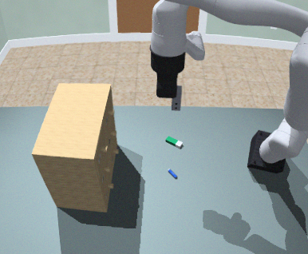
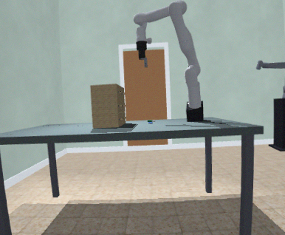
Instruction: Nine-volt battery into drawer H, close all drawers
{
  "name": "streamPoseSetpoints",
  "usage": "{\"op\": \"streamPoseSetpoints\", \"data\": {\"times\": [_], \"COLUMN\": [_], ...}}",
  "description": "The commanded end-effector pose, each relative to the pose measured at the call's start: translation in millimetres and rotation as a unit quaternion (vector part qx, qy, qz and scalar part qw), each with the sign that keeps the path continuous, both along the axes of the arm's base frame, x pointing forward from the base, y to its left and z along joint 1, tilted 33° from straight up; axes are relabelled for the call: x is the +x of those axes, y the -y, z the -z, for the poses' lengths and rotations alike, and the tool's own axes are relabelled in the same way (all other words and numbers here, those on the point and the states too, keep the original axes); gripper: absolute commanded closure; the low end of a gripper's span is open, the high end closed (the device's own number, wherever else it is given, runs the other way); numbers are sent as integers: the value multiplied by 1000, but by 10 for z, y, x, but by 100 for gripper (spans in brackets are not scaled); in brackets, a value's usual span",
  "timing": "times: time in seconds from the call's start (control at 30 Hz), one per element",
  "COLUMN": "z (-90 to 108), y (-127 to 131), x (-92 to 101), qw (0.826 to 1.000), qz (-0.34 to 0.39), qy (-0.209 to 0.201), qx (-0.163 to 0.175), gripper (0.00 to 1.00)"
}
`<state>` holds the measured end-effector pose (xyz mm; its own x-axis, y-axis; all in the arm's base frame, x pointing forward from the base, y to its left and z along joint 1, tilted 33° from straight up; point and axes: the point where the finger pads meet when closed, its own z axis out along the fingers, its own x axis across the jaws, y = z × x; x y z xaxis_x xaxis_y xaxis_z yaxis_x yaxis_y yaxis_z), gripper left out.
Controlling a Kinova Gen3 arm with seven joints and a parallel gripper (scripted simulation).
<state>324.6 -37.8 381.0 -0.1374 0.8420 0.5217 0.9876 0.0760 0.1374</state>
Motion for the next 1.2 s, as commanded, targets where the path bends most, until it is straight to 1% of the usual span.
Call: {"op": "streamPoseSetpoints", "data": {"times": [0.0,0.6,0.63,1.17], "z": [1,1,1,1], "y": [5,5,5,5], "x": [5,5,5,5], "qw": [1000,1000,1000,1000], "qz": [0,0,0,0], "qy": [0,0,0,0], "qx": [0,0,0,0], "gripper": [100,100,0,0]}}
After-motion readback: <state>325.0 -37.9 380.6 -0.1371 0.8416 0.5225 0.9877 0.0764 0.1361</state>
